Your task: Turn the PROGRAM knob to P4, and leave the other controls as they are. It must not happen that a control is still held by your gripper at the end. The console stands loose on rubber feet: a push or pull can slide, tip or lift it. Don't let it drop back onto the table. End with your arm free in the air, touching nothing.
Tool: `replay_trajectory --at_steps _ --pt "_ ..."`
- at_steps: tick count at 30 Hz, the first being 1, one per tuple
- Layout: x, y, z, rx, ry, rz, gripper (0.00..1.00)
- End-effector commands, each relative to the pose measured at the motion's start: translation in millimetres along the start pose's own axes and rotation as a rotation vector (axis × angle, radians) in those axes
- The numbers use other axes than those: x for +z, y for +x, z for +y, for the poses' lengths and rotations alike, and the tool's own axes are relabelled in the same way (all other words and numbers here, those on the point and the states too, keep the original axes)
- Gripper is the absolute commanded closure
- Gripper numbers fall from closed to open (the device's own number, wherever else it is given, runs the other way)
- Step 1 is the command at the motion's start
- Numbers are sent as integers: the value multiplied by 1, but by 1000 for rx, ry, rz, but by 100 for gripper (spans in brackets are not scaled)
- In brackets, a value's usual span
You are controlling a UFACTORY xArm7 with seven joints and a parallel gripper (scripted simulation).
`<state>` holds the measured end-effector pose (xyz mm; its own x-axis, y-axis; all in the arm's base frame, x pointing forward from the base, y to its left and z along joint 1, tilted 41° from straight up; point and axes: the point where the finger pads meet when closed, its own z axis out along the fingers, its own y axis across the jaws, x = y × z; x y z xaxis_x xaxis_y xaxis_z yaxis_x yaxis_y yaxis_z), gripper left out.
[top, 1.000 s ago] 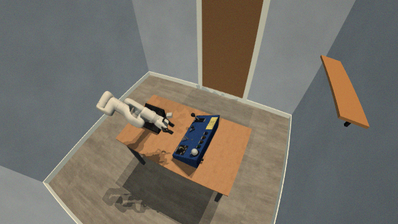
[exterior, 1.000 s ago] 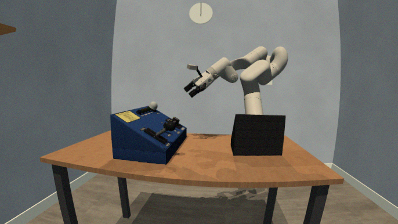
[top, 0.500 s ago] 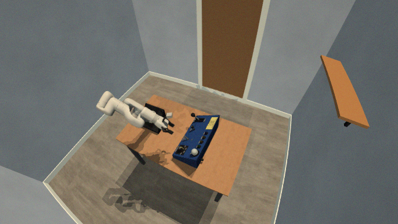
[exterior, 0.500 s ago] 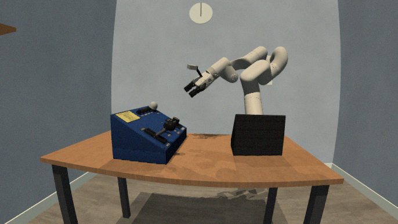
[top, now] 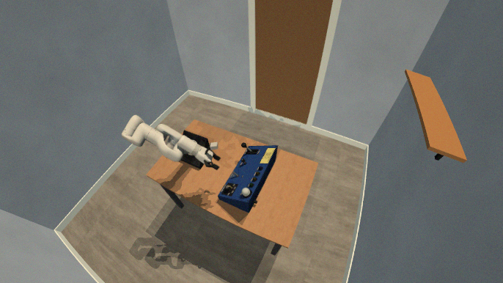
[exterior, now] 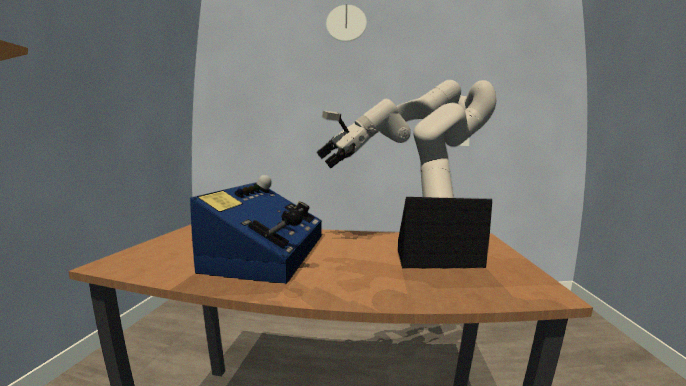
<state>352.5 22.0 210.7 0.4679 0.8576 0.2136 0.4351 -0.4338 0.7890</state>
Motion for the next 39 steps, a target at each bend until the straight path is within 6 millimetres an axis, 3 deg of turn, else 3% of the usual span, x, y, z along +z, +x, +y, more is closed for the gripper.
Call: replay_trajectory --at_steps 1,27,39 --pt "0 1 1 0 -2 3 0" --pt "-2 2 1 0 -2 3 0" --pt "-12 6 2 0 -2 3 0"
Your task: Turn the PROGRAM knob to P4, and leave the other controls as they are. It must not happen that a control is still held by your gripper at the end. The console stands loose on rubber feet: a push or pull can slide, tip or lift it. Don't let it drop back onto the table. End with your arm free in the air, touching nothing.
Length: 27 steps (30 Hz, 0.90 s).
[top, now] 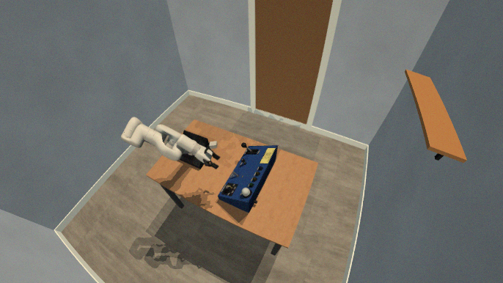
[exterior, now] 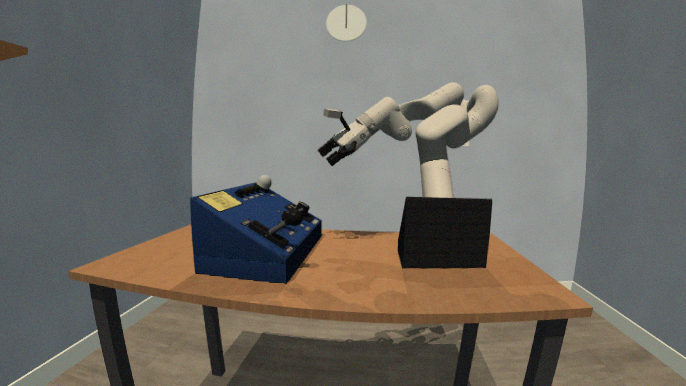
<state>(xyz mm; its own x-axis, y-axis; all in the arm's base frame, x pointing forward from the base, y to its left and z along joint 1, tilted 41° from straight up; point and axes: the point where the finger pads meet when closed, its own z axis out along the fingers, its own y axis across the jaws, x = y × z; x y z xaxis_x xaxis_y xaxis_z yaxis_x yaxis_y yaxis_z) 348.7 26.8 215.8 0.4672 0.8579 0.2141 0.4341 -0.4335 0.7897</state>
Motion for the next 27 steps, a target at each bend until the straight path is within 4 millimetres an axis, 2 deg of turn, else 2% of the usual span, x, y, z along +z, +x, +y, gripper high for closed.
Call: replay_trajectory --at_steps 1,17,27 --pt "-6 3 1 0 -1 2 0" --pt "-24 11 2 0 -1 2 0" --pt "-27 13 2 0 -1 2 0"
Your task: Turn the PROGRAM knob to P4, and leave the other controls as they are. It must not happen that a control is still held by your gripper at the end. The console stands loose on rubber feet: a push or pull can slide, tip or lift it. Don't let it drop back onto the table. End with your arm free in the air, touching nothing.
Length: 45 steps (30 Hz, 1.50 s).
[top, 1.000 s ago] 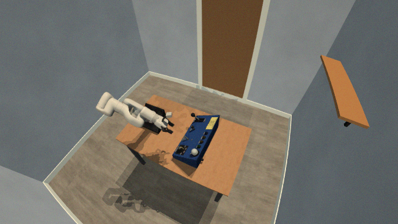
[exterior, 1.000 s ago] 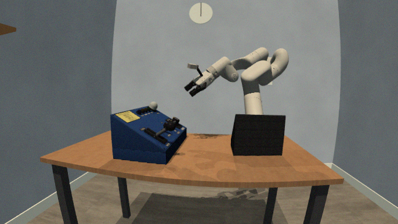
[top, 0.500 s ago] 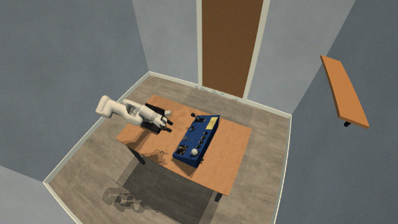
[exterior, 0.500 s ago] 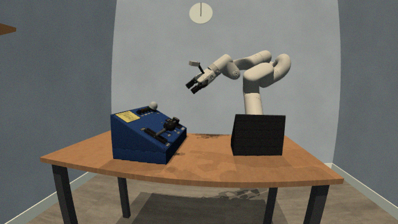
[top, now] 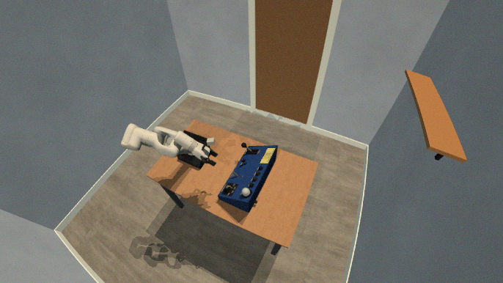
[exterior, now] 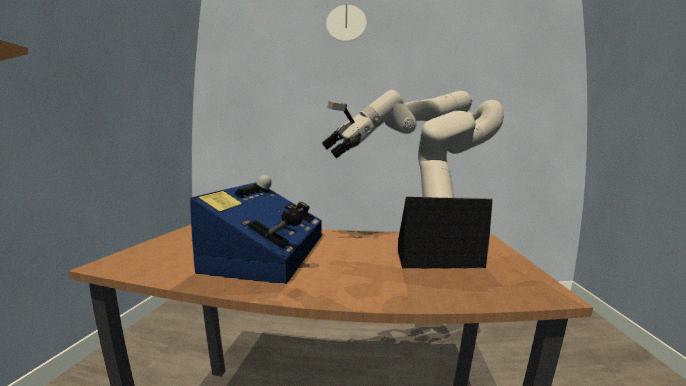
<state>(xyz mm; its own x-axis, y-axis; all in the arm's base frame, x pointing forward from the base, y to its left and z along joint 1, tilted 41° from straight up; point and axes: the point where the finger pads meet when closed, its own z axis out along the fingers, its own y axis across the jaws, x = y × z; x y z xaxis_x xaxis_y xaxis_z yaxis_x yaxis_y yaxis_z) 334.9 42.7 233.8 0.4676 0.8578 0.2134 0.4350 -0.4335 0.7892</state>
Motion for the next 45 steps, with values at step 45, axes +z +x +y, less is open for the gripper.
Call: replay_trajectory --at_steps 45 --pt "58 -65 40 564 -71 -413 24"
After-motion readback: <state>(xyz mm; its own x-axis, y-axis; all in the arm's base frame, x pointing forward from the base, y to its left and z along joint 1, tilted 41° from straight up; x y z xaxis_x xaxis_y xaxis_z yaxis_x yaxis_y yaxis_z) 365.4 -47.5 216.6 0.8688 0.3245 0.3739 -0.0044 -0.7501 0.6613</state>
